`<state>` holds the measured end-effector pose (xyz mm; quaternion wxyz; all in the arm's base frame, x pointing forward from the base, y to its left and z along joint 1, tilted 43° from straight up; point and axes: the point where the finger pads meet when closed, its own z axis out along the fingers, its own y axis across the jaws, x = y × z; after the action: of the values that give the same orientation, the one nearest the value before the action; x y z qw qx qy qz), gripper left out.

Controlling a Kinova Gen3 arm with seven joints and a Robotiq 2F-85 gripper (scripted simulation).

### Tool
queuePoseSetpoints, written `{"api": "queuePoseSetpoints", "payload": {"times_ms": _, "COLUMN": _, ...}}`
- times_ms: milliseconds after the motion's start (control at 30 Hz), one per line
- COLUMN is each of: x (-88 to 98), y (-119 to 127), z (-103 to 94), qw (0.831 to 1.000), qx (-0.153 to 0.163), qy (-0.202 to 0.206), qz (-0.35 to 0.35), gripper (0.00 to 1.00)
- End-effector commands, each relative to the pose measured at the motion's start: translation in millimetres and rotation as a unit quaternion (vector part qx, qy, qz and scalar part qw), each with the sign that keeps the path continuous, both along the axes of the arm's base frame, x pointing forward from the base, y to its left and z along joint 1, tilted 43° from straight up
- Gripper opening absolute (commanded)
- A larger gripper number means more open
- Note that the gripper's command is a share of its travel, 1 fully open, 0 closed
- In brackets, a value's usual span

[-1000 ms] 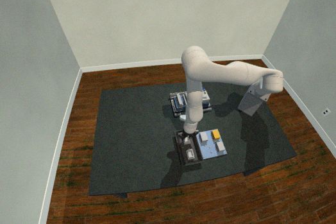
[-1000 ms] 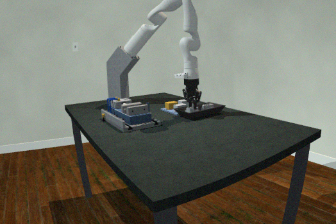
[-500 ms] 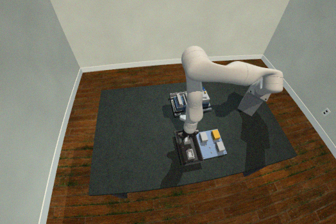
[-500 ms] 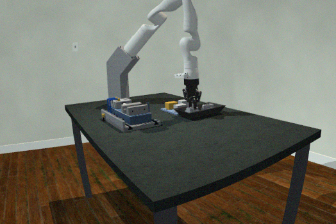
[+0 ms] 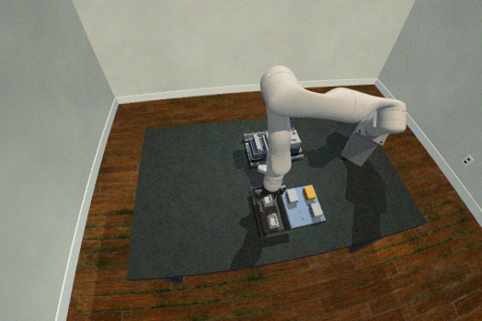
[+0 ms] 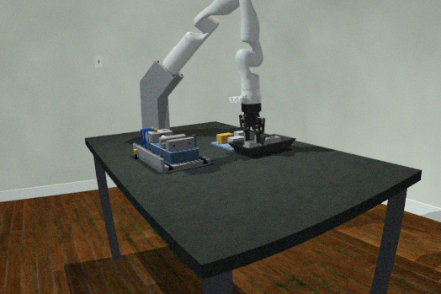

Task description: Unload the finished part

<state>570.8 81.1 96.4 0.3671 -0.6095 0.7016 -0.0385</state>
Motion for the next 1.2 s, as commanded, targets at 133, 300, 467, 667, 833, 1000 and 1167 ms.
{"api": "queuePoseSetpoints", "payload": {"times_ms": 133, "x": 0.2, "y": 0, "z": 0.5, "qw": 1.0, "qx": 0.0, "qy": 0.0, "qz": 0.0, "gripper": 0.67}}
{"api": "queuePoseSetpoints", "payload": {"times_ms": 300, "x": 0.2, "y": 0, "z": 0.5, "qw": 1.0, "qx": 0.0, "qy": 0.0, "qz": 0.0, "gripper": 0.67}}
{"api": "queuePoseSetpoints", "payload": {"times_ms": 467, "x": 0.2, "y": 0, "z": 0.5, "qw": 1.0, "qx": 0.0, "qy": 0.0, "qz": 0.0, "gripper": 0.67}}
{"api": "queuePoseSetpoints", "payload": {"times_ms": 667, "x": 0.1, "y": -1, "z": 0.7, "qw": 1.0, "qx": 0.0, "qy": 0.0, "qz": 0.0, "gripper": 0.67}}
{"api": "queuePoseSetpoints", "payload": {"times_ms": 833, "x": -0.7, "y": -1, "z": 1.7, "qw": 1.0, "qx": 0.0, "qy": 0.0, "qz": 0.0, "gripper": 0.67}}
{"api": "queuePoseSetpoints", "payload": {"times_ms": 1000, "x": -4.8, "y": -4, "z": 7.0, "qw": 1.0, "qx": 0.0, "qy": 0.0, "qz": 0.0, "gripper": 0.67}}
{"api": "queuePoseSetpoints", "payload": {"times_ms": 1167, "x": -12.6, "y": -9, "z": 17.1, "qw": 1.0, "qx": 0.0, "qy": 0.0, "qz": 0.0, "gripper": 0.67}}
